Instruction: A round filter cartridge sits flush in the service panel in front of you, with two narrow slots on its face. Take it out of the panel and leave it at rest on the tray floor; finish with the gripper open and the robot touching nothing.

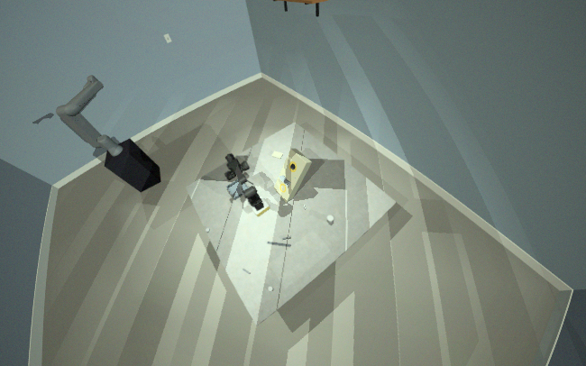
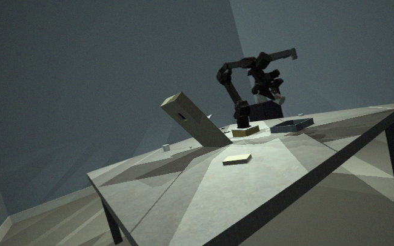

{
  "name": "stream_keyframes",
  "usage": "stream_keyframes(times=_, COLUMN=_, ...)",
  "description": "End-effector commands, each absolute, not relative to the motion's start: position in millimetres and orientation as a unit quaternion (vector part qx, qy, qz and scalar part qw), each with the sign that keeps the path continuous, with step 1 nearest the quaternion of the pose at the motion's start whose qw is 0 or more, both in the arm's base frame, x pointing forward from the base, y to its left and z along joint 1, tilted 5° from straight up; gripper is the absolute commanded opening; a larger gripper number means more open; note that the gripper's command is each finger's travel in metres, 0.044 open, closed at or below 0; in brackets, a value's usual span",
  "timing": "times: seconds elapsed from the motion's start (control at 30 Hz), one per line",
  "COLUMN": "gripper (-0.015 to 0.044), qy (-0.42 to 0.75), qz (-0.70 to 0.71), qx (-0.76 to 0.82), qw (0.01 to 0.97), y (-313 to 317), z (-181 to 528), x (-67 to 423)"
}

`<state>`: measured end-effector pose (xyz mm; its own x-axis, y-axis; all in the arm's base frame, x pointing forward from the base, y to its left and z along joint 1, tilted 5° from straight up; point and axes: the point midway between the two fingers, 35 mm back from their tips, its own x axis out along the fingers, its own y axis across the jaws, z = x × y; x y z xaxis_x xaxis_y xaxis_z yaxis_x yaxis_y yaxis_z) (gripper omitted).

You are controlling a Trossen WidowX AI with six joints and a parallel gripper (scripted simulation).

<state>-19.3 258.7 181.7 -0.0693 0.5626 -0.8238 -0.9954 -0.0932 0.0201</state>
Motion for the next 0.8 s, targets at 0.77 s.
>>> stream_keyframes(times=0.77, gripper=0.0000, qy=0.270, qz=0.719, qx=-0.368, qw=0.524, y=250.3, z=100.4, x=-81.9)
